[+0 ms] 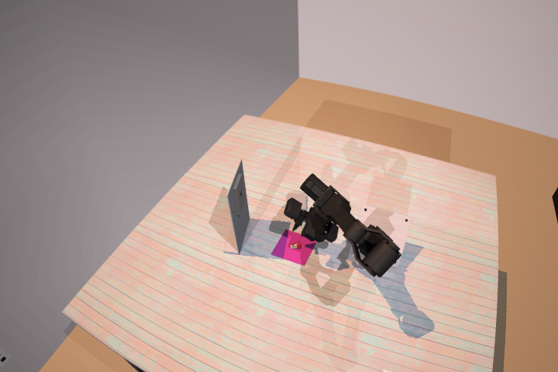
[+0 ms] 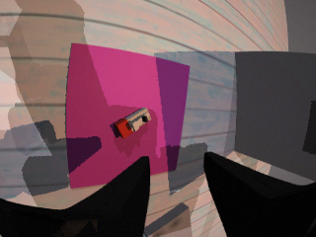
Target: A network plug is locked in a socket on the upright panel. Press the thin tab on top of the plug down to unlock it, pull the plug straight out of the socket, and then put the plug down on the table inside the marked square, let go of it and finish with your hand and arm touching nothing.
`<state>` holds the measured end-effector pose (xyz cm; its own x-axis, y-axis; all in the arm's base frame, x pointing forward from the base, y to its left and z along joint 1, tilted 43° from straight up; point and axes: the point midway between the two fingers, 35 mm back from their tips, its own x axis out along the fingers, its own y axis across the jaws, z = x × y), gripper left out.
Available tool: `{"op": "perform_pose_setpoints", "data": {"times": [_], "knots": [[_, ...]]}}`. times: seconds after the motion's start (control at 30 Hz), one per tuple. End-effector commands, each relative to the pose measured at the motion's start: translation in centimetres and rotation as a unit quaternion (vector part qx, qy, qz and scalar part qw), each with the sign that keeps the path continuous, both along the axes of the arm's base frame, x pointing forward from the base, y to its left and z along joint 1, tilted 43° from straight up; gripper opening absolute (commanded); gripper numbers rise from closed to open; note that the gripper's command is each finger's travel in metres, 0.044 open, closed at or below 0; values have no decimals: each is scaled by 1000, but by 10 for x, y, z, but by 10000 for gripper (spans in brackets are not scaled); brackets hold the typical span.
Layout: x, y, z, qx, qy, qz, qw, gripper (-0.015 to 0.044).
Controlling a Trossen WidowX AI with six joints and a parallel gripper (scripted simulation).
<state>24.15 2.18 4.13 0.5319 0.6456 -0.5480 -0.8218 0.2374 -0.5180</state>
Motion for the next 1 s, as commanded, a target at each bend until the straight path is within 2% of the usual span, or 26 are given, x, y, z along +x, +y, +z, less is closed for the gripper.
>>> {"op": "perform_pose_setpoints", "data": {"times": [0.0,0.97], "knots": [[0,-2,4,1,-3,2,1000,156],[-2,-23,27,3,-3,2,1000,156]]}}
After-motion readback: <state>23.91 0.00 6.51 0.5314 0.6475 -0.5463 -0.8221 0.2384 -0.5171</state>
